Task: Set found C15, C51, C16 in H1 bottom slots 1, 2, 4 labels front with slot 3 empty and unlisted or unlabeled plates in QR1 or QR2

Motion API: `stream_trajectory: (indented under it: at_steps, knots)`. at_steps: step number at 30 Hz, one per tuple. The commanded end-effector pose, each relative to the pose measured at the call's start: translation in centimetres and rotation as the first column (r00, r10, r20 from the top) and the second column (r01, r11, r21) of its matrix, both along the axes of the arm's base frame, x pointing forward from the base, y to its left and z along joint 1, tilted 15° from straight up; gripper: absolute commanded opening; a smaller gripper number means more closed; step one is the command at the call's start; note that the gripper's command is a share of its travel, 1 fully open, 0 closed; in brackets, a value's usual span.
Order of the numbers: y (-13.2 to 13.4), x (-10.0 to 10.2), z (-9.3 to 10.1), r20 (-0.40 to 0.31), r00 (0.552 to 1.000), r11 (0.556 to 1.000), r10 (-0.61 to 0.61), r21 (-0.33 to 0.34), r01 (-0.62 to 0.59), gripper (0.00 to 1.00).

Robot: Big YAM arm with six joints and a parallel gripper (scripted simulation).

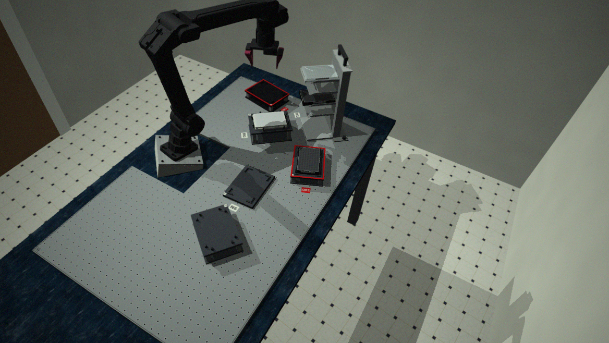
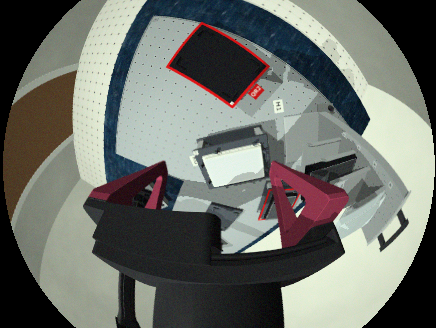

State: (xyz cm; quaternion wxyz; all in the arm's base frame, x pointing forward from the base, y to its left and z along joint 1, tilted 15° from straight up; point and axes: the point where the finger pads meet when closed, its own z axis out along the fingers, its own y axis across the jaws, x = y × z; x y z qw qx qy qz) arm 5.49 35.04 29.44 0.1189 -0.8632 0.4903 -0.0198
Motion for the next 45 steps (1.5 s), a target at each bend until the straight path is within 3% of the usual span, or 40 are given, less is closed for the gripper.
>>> stream_trajectory:
  at_steps: [1,5,6,8,20,22,31,33,37,39,40,43,45]
  knots:
    - [-1.2,0.8,1.7,-0.025,0.993,0.992,-0.114,0.06,0.115,1.0]
    - [-1.7,1.3,1.7,-0.036,0.987,0.985,-0.158,0.064,0.16,1.0]
    - [-0.7,1.7,4.4,-0.044,0.983,0.974,-0.177,0.133,0.181,1.0]
    - [-2.2,2.1,1.7,-0.053,0.973,0.971,-0.223,0.077,0.227,1.0]
    - [-4.8,5.0,2.1,-0.127,0.874,0.87,-0.468,0.106,0.481,1.0]
    - [-4.8,5.0,2.1,-0.127,0.874,0.87,-0.468,0.106,0.481,1.0]
    - [-7.0,7.1,1.4,-0.179,0.756,0.754,-0.63,0.094,0.65,1.0]
    - [-7.2,7.7,2.3,-0.197,0.726,0.721,-0.658,0.111,0.684,1.0]
    - [-8.4,8.5,1.3,-0.214,0.659,0.657,-0.721,0.088,0.748,1.0]
    - [-8.4,8.5,1.3,-0.214,0.659,0.657,-0.721,0.088,0.748,1.0]
    - [-7.8,9.1,4.0,-0.242,0.648,0.634,-0.723,0.141,0.76,1.0]
    - [-9.0,9.5,2.3,-0.247,0.59,0.585,-0.769,0.102,0.805,1.0]
    - [-8.9,9.6,2.3,-0.259,0.552,0.547,-0.793,0.1,0.831,1.0]
